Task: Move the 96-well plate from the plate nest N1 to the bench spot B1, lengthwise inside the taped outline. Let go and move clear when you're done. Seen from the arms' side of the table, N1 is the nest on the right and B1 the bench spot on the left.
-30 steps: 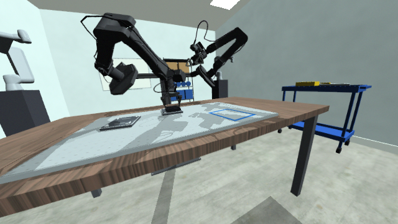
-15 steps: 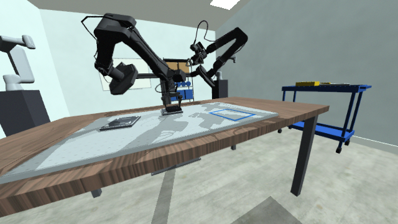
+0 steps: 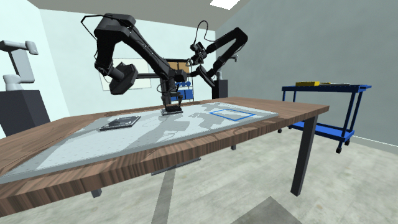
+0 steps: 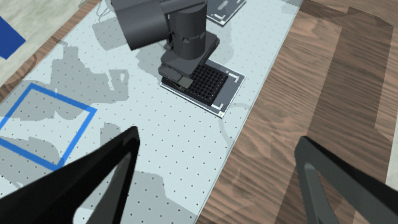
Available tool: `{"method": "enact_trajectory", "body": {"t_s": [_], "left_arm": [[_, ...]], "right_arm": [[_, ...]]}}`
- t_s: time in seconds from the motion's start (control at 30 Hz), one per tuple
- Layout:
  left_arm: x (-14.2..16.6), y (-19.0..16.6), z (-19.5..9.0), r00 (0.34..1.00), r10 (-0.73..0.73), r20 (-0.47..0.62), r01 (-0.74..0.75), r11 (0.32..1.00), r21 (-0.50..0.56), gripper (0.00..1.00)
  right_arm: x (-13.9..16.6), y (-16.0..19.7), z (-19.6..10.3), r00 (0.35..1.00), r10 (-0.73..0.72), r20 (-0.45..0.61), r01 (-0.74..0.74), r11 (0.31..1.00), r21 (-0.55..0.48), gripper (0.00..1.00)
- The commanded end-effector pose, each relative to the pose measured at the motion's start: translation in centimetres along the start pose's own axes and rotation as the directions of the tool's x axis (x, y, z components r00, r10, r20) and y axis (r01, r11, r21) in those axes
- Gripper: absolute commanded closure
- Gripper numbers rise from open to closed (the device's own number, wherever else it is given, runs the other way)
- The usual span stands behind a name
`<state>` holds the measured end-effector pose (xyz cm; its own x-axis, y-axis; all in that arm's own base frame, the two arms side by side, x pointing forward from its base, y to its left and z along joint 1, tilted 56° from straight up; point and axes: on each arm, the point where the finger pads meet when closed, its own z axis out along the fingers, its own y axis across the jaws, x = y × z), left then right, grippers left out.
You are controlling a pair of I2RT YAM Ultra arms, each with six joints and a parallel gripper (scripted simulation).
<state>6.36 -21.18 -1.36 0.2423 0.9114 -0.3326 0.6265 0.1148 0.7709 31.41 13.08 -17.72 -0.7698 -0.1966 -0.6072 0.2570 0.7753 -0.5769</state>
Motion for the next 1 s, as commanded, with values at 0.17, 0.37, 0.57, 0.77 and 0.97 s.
{"method": "enact_trajectory", "body": {"t_s": [0.17, 0.37, 0.57, 0.77, 0.97], "left_arm": [[-0.9, -0.2, -0.2, 1.000, -0.007, 0.011, 0.007, 1.000, 0.000, 0.00], [-0.9, -0.2, -0.2, 1.000, -0.007, 0.011, 0.007, 1.000, 0.000, 0.00], [-0.9, -0.2, -0.2, 1.000, -0.007, 0.011, 0.007, 1.000, 0.000, 0.00], [-0.9, -0.2, -0.2, 1.000, -0.007, 0.011, 0.007, 1.000, 0.000, 0.00], [-0.9, -0.2, -0.2, 1.000, -0.007, 0.011, 0.007, 1.000, 0.000, 0.00]], "right_arm": [[-0.1, 0.5, -0.4, 1.000, -0.004, 0.017, 0.004, 1.000, 0.008, 0.22], [0.0, 0.5, -1.1, 1.000, -0.004, 0.010, 0.004, 1.000, 0.003, 0.22], [0.0, 0.5, -1.3, 1.000, -0.004, 0.010, 0.004, 1.000, 0.003, 0.22], [0.0, 0.5, -1.3, 1.000, -0.004, 0.010, 0.004, 1.000, 0.003, 0.22], [-0.1, 0.6, -1.3, 1.000, -0.001, 0.011, 0.001, 1.000, 0.001, 0.22]]}}
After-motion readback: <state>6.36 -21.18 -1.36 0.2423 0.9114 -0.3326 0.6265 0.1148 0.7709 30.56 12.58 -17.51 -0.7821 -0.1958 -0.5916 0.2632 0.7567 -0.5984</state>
